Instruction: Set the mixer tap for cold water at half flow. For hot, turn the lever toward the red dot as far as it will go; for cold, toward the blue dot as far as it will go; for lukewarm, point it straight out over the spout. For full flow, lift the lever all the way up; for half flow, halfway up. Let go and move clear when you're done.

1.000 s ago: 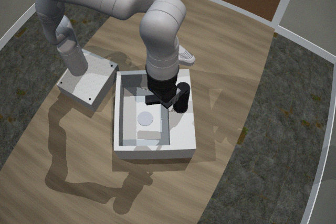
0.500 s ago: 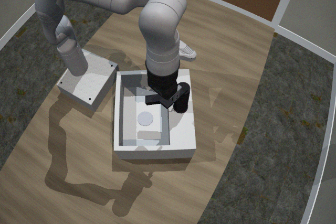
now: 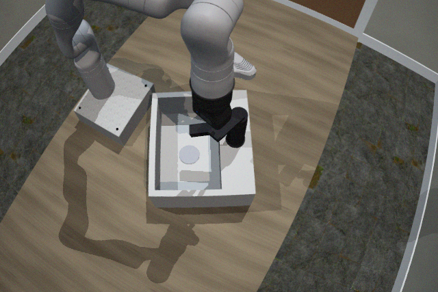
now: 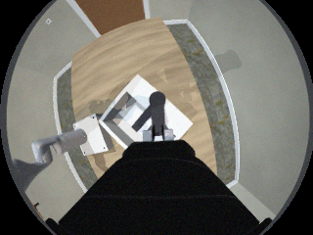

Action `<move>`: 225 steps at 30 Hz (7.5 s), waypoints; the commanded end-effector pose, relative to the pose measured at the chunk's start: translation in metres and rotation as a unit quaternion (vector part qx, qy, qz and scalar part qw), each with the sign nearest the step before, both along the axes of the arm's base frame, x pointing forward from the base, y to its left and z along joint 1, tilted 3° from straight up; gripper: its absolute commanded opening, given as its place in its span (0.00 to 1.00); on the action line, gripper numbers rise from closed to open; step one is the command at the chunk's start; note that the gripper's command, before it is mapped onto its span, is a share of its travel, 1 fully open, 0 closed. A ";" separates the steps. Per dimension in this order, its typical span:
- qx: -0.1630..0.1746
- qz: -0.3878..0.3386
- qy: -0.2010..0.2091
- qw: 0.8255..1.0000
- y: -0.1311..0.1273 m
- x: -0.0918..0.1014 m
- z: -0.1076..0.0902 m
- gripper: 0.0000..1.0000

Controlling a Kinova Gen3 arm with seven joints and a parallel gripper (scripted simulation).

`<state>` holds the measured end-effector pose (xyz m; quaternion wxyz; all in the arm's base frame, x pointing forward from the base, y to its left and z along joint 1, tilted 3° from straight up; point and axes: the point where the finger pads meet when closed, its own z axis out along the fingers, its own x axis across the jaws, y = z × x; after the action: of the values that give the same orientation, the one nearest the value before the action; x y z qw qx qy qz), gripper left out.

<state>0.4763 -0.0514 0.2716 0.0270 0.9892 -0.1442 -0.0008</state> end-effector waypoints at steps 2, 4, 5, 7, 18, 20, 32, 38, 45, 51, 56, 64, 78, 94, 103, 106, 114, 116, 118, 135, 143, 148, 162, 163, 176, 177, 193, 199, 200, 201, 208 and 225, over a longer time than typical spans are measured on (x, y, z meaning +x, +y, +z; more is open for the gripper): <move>0.000 0.000 -0.001 1.000 0.000 0.000 0.001 0.00; 0.000 0.000 -0.001 1.000 0.000 0.000 0.001 0.00; 0.000 0.000 -0.001 1.000 0.000 0.000 0.001 0.00; 0.000 0.000 -0.001 1.000 0.000 0.000 0.001 0.00; 0.000 0.000 -0.001 1.000 0.000 0.000 0.001 0.00; 0.000 0.000 -0.001 1.000 0.000 0.000 0.001 0.00; 0.000 -0.003 -0.001 1.000 0.000 0.000 0.001 0.00; 0.000 -0.012 -0.001 1.000 0.000 0.001 0.001 0.00; 0.000 -0.030 -0.002 1.000 0.001 0.002 0.001 0.00; -0.001 -0.055 -0.003 0.998 0.001 0.003 0.001 0.00; -0.001 -0.088 -0.004 0.996 0.001 0.005 0.001 0.00; -0.002 -0.139 -0.006 0.990 0.002 0.008 0.001 0.00; -0.005 -0.305 -0.013 0.952 0.001 0.015 0.001 0.00; -0.009 -0.511 -0.023 0.859 -0.002 0.021 0.002 0.00; -0.011 -0.616 -0.029 0.787 -0.004 0.023 0.003 0.00; -0.011 -0.659 -0.031 0.751 -0.005 0.023 0.004 0.00; -0.013 -0.739 -0.036 0.673 -0.007 0.023 0.005 0.00; -0.013 -0.764 -0.038 0.644 -0.008 0.022 0.006 0.00; -0.013 -0.787 -0.039 0.615 -0.008 0.022 0.006 0.00; -0.013 -0.920 -0.048 0.390 -0.009 0.015 0.010 0.00; -0.012 -0.960 -0.051 0.277 -0.007 0.011 0.012 0.00; -0.012 -0.970 -0.052 0.238 -0.006 0.009 0.013 0.00; -0.010 -0.994 -0.054 0.094 -0.002 0.004 0.016 0.00; -0.010 -0.995 -0.054 0.086 -0.001 0.004 0.016 0.00; -0.009 -0.998 -0.054 0.025 0.001 0.001 0.017 0.00; -0.009 -0.998 -0.054 0.021 0.001 0.001 0.017 0.00; -0.008 -0.999 -0.054 -0.002 0.002 0.000 0.018 0.00; -0.008 -0.999 -0.054 -0.002 0.002 0.000 0.018 0.00; -0.008 -0.999 -0.054 -0.002 0.002 0.000 0.018 0.00; -0.008 -0.999 -0.054 -0.002 0.002 0.000 0.018 1.00; -0.008 -0.999 -0.054 -0.002 0.002 0.000 0.018 1.00; -0.008 -0.999 -0.054 -0.002 0.002 0.000 0.018 1.00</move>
<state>0.4762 -0.0489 0.2882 -0.0007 0.1462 0.9889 -0.0276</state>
